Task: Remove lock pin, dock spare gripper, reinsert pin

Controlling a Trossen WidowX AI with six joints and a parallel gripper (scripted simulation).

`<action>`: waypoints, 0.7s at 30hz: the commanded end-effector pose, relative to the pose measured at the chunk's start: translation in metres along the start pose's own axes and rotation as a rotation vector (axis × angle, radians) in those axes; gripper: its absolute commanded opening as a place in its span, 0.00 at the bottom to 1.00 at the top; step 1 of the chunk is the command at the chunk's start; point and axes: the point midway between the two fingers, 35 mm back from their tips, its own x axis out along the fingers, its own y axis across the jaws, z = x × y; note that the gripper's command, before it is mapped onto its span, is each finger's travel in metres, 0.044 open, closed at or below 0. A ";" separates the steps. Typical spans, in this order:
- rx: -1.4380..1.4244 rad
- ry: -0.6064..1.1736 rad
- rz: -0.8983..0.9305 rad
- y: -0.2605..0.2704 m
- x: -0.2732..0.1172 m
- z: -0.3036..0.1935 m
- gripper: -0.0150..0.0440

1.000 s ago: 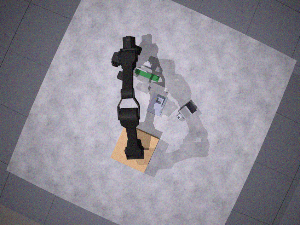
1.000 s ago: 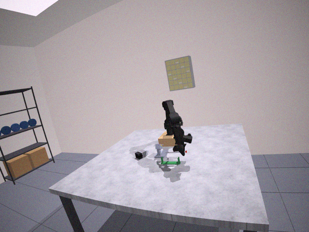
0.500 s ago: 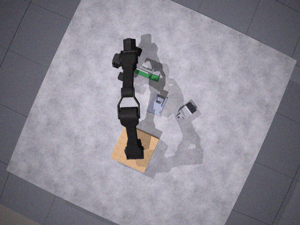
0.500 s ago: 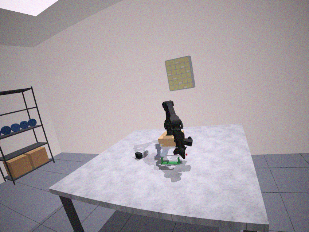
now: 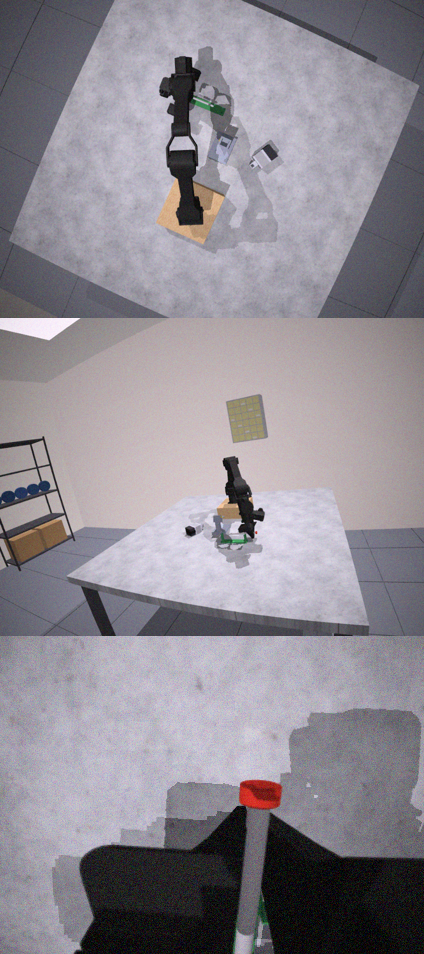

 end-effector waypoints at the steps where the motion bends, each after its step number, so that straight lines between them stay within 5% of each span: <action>1: -0.003 0.000 0.000 0.000 0.001 0.000 0.25; 7: -0.003 0.000 0.000 0.000 0.001 0.000 0.25; 15: 0.000 0.000 0.000 0.000 0.000 0.000 0.59; 21: 0.000 0.000 0.000 0.000 -0.006 0.001 0.59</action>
